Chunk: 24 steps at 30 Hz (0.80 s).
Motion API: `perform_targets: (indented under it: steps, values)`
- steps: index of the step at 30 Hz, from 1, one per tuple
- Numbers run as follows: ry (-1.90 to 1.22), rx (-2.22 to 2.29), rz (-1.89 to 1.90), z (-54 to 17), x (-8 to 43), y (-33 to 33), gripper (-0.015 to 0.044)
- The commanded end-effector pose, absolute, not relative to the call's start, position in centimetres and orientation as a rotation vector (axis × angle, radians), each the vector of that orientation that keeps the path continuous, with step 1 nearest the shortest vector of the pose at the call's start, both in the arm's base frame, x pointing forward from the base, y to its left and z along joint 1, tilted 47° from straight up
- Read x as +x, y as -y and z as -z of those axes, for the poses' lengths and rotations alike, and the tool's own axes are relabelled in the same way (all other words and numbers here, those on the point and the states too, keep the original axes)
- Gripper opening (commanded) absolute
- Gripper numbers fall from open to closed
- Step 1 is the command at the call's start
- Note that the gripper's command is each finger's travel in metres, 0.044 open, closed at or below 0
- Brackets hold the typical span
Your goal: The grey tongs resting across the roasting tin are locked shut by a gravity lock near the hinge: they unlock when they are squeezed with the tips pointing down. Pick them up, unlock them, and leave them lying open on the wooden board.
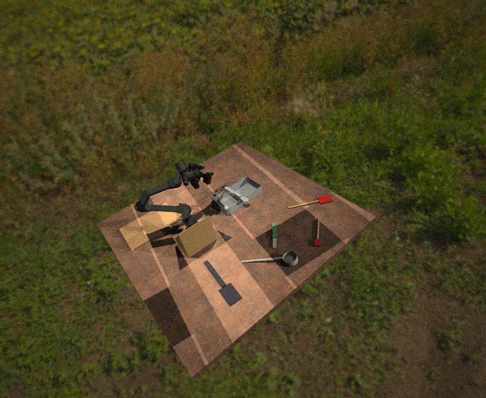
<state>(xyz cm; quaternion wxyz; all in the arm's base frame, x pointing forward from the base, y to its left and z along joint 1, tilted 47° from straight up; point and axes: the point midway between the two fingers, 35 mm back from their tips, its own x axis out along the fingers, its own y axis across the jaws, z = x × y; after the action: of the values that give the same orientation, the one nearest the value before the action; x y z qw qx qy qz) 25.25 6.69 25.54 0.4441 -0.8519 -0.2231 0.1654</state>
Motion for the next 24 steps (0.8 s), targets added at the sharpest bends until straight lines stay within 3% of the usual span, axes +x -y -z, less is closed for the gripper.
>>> perform_targets:
  steps: [1,6,20,24]
  values:
    - [0.548,-2.1,-0.419,-25.4,25.4,-6.7,0.0374]
    - [0.454,-1.878,-0.584,-23.7,27.0,-7.3,0.026]
    - [-0.239,-0.799,-1.109,-12.1,32.4,-11.4,0.026]
    - [-0.281,-0.747,-1.121,-11.4,32.5,-11.6,0.026]
